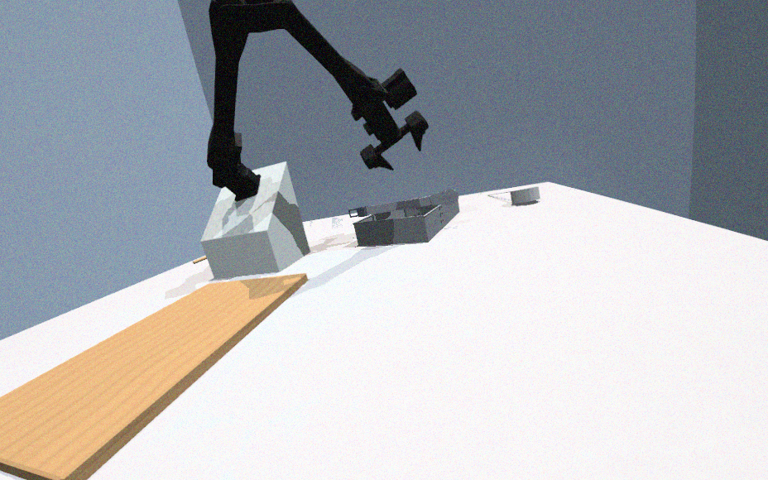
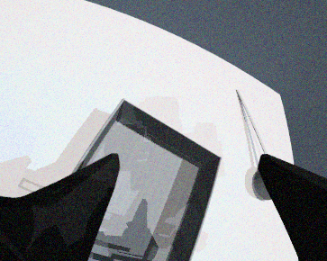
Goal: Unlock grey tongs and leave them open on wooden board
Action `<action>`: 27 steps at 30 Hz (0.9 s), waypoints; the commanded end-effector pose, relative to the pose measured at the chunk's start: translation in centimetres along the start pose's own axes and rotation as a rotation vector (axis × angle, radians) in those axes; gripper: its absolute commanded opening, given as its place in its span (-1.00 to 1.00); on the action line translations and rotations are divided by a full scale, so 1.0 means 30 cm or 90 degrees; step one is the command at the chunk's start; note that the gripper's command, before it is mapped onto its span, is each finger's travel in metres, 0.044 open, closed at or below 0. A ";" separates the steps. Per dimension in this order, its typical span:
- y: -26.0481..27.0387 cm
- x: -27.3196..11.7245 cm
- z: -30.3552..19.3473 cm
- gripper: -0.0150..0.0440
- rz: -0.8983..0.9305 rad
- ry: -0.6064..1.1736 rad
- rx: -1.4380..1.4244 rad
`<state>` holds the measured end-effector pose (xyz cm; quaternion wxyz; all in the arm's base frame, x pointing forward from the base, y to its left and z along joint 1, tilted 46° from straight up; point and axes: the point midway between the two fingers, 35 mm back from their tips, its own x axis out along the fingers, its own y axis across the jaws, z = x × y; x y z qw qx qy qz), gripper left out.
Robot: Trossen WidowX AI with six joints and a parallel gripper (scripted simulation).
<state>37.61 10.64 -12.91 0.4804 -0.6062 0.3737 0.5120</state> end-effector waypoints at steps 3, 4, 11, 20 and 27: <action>0.045 -0.001 -0.298 1.00 0.402 0.250 -0.562; 0.051 -0.005 -0.315 1.00 0.438 0.252 -0.601; 0.063 -0.017 -0.353 1.00 0.524 0.251 -0.695; 0.063 -0.017 -0.353 1.00 0.524 0.251 -0.695; 0.097 -0.023 -0.341 1.00 0.525 0.248 -0.693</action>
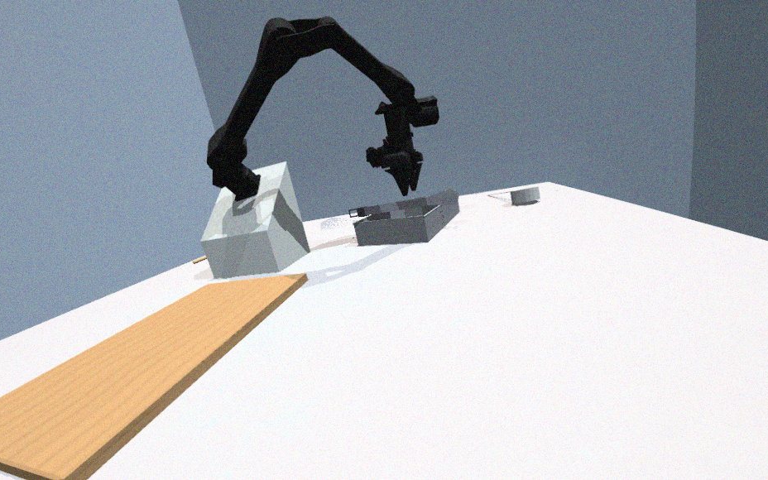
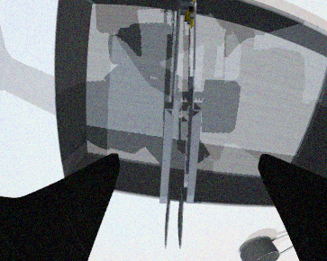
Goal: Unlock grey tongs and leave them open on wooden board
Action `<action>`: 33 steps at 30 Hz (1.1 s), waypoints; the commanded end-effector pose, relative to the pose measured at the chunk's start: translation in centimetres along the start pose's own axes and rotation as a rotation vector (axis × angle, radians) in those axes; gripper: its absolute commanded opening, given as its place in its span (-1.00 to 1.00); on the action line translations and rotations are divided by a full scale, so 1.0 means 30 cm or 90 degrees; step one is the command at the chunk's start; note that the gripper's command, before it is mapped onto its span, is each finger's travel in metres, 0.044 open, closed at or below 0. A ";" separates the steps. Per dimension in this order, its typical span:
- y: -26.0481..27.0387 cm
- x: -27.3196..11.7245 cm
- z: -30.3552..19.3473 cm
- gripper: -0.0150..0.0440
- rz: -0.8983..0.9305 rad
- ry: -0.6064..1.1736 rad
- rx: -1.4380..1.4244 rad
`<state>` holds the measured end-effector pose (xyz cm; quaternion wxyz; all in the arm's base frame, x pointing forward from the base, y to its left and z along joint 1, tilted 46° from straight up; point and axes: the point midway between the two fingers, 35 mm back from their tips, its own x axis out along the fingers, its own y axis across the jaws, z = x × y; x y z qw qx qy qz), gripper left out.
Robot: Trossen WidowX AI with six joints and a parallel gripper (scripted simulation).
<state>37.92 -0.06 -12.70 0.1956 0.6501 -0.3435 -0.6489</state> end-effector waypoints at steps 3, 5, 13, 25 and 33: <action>0.004 -0.001 0.018 1.00 0.003 0.002 -0.004; 0.004 -0.001 0.018 1.00 0.003 0.002 -0.004; 0.003 0.029 0.015 1.00 0.003 0.002 -0.004; 0.002 0.096 0.012 1.00 0.003 0.002 -0.004; 0.003 0.140 0.012 1.00 0.003 0.002 -0.004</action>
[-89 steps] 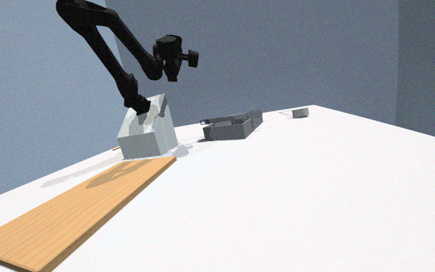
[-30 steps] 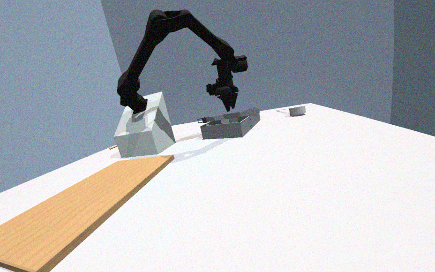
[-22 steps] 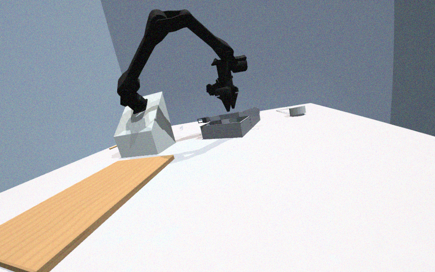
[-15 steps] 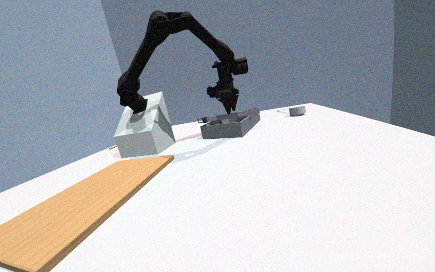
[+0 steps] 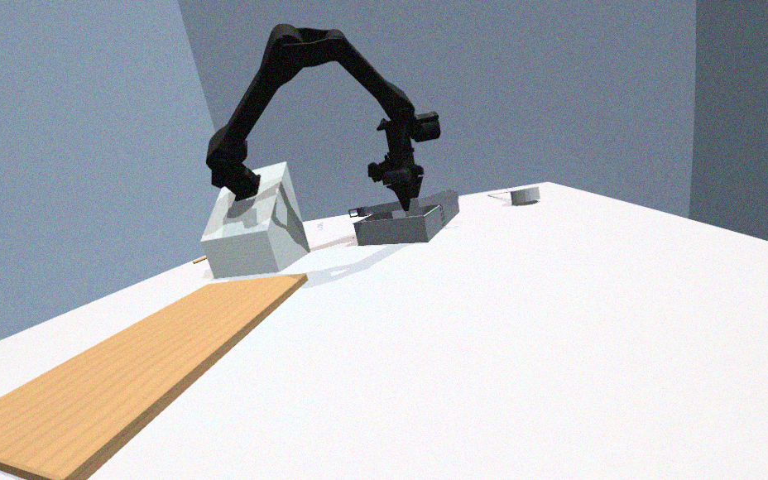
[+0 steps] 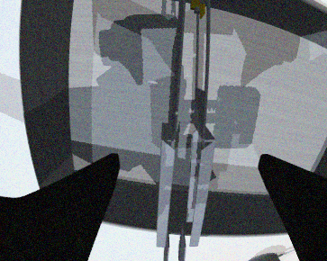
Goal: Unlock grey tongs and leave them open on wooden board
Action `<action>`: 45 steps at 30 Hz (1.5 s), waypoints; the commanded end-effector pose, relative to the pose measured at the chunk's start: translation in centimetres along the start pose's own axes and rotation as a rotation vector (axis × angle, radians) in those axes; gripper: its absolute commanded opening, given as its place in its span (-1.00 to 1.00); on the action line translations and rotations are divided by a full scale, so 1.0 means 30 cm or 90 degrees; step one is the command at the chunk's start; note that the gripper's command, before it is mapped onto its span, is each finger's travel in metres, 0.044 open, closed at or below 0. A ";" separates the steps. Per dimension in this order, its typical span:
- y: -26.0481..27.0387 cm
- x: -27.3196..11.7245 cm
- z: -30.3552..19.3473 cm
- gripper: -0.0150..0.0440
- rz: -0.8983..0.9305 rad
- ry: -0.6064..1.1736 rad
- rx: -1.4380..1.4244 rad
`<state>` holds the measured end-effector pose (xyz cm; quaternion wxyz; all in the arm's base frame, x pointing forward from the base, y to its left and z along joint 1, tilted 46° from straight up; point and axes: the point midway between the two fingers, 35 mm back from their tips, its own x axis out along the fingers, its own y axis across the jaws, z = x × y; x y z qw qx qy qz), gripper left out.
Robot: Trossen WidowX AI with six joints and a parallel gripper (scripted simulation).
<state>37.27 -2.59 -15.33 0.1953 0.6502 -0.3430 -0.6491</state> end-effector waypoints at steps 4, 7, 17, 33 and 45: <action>0.003 0.039 0.001 1.00 0.004 0.002 -0.004; 0.004 0.055 0.001 1.00 0.004 0.002 -0.004; 0.007 0.108 0.005 1.00 0.006 0.002 -0.004; 0.005 0.102 0.005 -0.11 0.002 0.000 0.000; 0.005 0.102 0.005 -0.38 0.002 0.000 0.000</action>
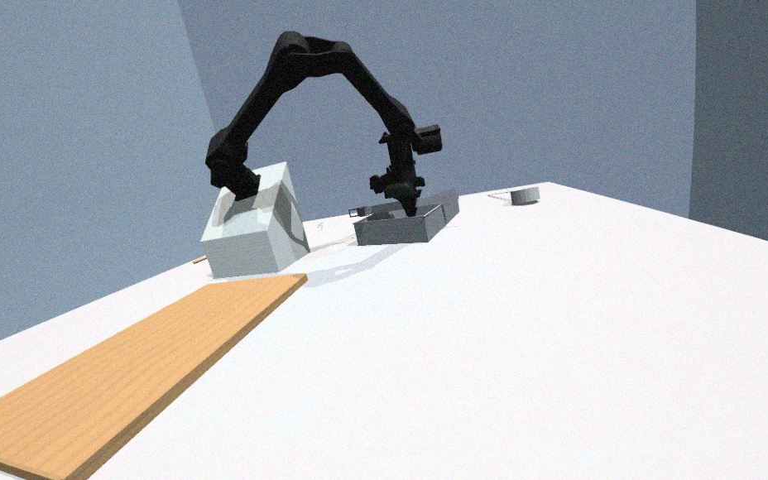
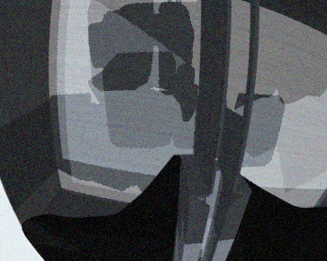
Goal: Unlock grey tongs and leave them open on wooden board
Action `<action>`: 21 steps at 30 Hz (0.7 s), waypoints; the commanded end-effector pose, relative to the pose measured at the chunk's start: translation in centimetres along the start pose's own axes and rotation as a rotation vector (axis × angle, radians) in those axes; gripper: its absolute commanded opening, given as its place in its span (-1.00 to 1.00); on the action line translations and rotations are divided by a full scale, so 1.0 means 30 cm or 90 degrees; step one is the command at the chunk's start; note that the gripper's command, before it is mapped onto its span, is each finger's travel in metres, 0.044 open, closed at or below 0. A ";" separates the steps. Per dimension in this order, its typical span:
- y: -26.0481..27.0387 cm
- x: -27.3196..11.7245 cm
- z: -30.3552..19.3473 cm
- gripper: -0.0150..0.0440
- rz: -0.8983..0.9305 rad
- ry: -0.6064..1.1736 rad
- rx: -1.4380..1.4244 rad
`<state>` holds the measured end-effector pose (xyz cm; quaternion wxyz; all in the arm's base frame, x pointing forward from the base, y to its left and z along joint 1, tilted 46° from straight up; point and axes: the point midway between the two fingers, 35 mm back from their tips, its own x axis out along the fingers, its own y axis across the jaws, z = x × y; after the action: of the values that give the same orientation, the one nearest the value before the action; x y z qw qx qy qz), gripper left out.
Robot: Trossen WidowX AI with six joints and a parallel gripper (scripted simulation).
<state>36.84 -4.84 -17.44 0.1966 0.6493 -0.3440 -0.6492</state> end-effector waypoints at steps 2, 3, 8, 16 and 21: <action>0.000 -0.001 -0.001 -0.50 0.000 0.000 0.001; 0.000 -0.001 -0.001 -0.58 0.000 0.000 0.001; -0.003 -0.028 -0.005 -1.00 -0.001 0.000 0.000; -0.009 -0.386 -0.004 -1.00 -0.001 0.002 -0.003; -0.006 -0.428 0.002 -1.00 0.000 0.002 -0.003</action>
<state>38.14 3.78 -9.20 0.2025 0.6546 -0.3386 -0.6449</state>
